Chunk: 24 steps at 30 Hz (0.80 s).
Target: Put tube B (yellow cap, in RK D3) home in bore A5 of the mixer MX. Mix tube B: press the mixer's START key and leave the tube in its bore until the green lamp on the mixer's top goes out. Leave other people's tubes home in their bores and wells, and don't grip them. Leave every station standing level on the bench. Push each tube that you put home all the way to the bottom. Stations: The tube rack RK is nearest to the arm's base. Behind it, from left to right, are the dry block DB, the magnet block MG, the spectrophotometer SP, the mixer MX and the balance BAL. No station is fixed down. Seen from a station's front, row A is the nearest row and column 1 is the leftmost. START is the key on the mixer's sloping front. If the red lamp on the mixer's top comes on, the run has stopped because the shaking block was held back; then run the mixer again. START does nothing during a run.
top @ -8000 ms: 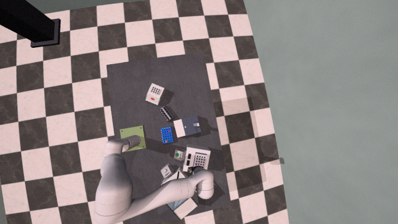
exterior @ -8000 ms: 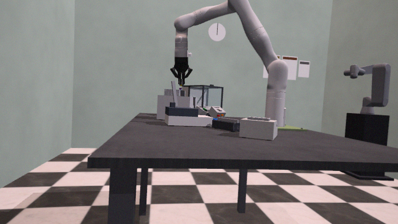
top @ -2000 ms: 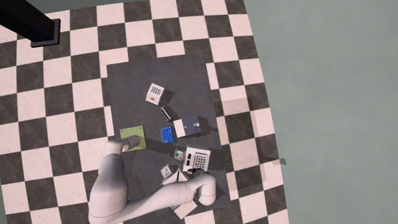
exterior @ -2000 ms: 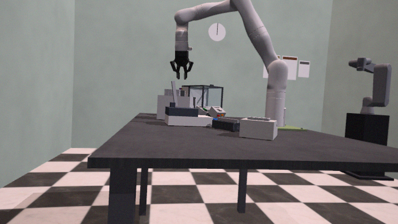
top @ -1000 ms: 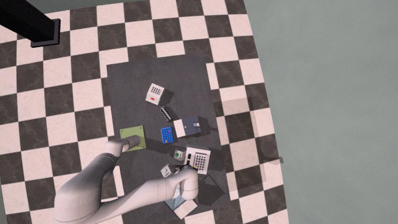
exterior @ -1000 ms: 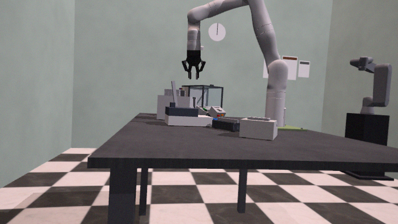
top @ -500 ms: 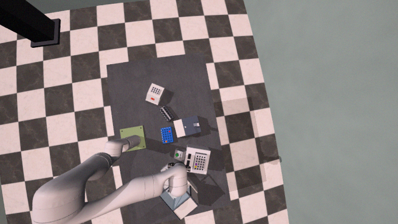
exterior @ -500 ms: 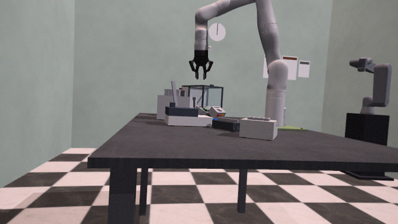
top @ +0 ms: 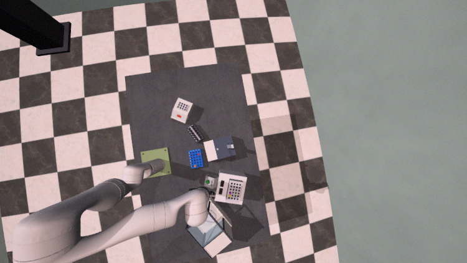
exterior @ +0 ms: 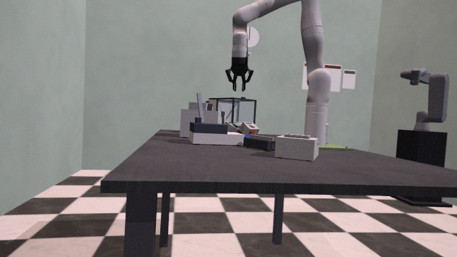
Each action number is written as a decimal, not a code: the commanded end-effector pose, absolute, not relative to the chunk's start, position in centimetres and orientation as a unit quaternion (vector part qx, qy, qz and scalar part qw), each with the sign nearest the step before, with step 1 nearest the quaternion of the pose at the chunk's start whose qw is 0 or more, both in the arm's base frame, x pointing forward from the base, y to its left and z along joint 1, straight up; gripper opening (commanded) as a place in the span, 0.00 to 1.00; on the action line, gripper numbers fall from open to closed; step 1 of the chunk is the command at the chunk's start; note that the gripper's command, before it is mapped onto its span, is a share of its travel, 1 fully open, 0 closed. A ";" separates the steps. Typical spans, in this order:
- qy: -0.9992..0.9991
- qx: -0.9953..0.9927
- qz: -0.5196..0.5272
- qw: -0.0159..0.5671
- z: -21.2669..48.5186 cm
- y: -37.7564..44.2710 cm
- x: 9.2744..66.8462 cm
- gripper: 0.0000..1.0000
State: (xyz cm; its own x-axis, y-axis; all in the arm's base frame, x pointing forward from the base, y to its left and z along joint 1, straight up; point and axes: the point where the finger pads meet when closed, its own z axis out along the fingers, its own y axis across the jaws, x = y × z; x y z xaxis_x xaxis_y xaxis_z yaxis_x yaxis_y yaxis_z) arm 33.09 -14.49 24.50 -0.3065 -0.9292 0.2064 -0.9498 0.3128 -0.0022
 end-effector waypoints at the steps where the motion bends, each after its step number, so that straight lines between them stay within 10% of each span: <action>1: -0.806 0.583 0.063 0.083 24.6 -14.0 32.3 0.42; 24: -0.806 0.583 0.062 0.083 24.5 -11.1 26.7 0.42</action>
State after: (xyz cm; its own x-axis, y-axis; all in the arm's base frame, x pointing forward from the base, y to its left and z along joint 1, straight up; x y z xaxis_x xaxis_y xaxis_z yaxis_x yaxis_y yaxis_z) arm 27.07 -11.32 24.49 -0.3066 -0.9292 0.2064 -0.9498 0.3128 -0.0027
